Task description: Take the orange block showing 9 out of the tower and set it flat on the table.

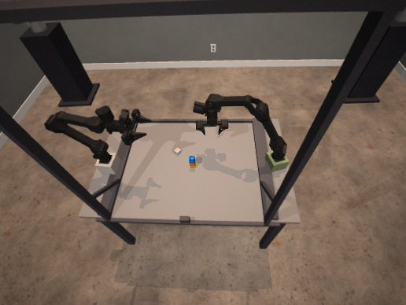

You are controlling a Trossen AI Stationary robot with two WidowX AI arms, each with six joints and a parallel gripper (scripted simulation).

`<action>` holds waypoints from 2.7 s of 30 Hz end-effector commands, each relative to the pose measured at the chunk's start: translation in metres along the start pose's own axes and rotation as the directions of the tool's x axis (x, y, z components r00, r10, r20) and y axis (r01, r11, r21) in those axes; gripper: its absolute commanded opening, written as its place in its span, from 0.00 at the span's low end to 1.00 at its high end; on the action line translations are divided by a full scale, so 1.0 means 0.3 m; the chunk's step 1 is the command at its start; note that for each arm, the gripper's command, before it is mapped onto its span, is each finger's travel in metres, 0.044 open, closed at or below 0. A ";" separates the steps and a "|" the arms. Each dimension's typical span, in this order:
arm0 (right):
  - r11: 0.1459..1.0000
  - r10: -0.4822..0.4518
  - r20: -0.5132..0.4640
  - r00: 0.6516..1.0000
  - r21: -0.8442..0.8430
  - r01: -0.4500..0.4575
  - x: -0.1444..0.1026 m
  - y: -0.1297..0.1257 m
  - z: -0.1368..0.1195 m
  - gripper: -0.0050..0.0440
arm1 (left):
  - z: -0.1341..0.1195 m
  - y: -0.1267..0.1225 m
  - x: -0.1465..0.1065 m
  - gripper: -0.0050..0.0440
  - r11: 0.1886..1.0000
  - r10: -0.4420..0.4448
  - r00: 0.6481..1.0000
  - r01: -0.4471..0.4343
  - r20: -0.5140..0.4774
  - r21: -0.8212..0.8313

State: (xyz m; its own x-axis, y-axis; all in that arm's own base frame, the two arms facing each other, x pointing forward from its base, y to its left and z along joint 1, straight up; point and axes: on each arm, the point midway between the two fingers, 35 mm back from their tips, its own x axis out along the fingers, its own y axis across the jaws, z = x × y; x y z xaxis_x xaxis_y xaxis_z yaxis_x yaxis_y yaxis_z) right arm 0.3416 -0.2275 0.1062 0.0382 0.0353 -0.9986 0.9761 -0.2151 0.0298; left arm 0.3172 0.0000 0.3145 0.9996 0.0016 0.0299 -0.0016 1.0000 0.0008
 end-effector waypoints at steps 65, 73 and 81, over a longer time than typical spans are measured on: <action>0.085 0.325 0.071 0.943 -0.995 0.046 0.213 0.376 -0.412 0.92 | 0.028 0.000 -0.004 0.92 1.000 -0.002 1.000 0.002 0.020 -0.001; 0.086 0.342 0.072 0.937 -0.995 0.045 0.204 0.385 -0.412 0.92 | 0.028 0.000 -0.004 0.92 1.000 -0.002 1.000 0.002 0.020 -0.001; 0.087 0.338 0.072 0.938 -0.995 0.045 0.257 0.405 -0.408 0.92 | 0.028 0.000 -0.004 0.92 1.000 -0.002 1.000 0.002 0.020 -0.001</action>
State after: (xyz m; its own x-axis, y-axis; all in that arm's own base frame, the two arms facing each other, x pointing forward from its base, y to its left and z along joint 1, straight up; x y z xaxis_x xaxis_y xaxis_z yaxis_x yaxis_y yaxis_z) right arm 0.4834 -0.1296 0.0292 0.3241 -0.1034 -0.9403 0.3026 0.9531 -0.0006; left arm 0.3172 0.0000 0.3145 0.9996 0.0016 0.0299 -0.0016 1.0000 0.0008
